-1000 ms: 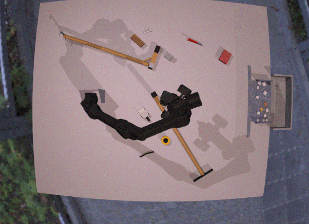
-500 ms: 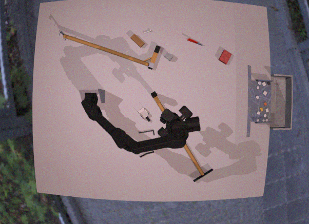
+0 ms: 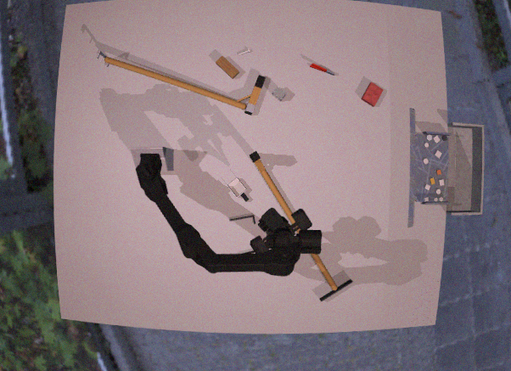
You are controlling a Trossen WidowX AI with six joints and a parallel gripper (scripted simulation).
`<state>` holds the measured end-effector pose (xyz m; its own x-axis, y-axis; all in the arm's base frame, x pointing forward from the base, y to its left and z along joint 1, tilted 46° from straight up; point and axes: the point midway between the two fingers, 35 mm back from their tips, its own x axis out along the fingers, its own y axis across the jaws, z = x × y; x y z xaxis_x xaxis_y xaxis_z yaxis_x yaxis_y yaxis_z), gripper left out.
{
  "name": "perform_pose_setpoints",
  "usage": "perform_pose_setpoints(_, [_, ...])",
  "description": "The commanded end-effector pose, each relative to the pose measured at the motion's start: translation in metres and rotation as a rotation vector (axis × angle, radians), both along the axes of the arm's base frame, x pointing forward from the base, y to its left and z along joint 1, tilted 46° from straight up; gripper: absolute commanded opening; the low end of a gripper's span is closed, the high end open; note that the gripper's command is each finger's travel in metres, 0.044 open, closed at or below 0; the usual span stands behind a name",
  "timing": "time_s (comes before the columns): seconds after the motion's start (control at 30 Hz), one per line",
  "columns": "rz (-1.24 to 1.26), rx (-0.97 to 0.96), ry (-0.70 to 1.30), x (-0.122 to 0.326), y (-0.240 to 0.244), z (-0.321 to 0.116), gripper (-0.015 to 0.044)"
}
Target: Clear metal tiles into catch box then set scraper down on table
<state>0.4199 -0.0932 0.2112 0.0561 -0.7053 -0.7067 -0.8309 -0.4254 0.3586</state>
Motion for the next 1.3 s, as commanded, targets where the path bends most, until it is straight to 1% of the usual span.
perform_pose_setpoints(0.0, [-0.028, -0.011, -0.013, -0.006, -0.010, 0.007, 0.0000])
perform_pose_setpoints(0.2, [-0.029, -0.010, -0.014, -0.005, -0.015, 0.003, 0.0000])
perform_pose_setpoints(1.27, [-0.030, -0.007, -0.016, 0.008, -0.074, -0.055, 0.0000])
